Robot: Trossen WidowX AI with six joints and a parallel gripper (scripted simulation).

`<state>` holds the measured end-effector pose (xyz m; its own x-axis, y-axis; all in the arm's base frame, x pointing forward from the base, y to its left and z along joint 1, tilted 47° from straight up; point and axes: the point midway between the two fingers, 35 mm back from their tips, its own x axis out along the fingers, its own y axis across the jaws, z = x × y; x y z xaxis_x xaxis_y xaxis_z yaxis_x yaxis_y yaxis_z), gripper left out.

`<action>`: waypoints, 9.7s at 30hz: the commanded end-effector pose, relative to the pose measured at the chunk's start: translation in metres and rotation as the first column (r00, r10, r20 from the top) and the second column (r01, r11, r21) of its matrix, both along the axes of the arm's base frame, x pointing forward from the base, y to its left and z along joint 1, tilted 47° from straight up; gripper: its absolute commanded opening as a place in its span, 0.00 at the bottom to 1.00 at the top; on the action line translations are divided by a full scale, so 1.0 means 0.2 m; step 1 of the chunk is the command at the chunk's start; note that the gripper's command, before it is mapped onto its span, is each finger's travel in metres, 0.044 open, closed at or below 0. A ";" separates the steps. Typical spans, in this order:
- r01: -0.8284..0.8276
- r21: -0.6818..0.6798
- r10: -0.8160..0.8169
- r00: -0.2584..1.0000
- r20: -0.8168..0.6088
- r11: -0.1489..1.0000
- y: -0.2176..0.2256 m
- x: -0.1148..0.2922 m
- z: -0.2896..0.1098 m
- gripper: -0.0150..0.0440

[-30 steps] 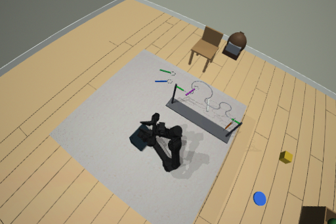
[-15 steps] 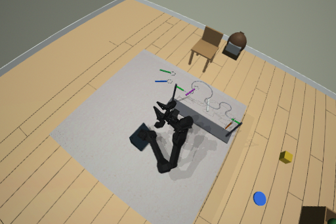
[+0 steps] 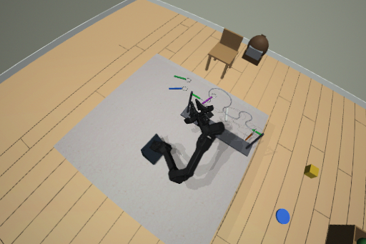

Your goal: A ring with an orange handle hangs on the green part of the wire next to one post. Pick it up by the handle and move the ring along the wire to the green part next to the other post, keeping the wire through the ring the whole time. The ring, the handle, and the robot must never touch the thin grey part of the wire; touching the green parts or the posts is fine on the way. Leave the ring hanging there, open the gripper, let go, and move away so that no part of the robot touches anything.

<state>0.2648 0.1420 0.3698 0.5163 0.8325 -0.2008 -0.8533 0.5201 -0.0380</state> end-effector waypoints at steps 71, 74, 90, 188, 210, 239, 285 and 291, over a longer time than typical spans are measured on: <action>0.906 -0.288 -0.613 0.421 0.669 0.309 -2.66 0.10 0.20 0.53; 0.906 -0.288 -0.613 0.421 0.669 0.309 -2.66 0.10 0.20 0.53; 0.907 -0.286 -0.613 0.420 0.669 0.309 -2.70 0.21 0.20 0.53; 0.905 -0.285 -0.611 0.424 0.668 0.317 -2.69 0.47 0.25 0.00; 0.905 -0.334 -0.646 0.422 0.636 0.262 -2.65 0.43 0.21 0.00; 0.825 -0.563 -0.842 0.341 0.418 0.054 -2.41 0.21 0.13 0.00; 0.905 -0.169 -0.882 0.313 -0.352 0.389 -1.78 0.34 -0.09 0.00; 0.910 -0.099 -0.836 0.320 -0.446 0.402 -1.69 0.36 -0.07 0.00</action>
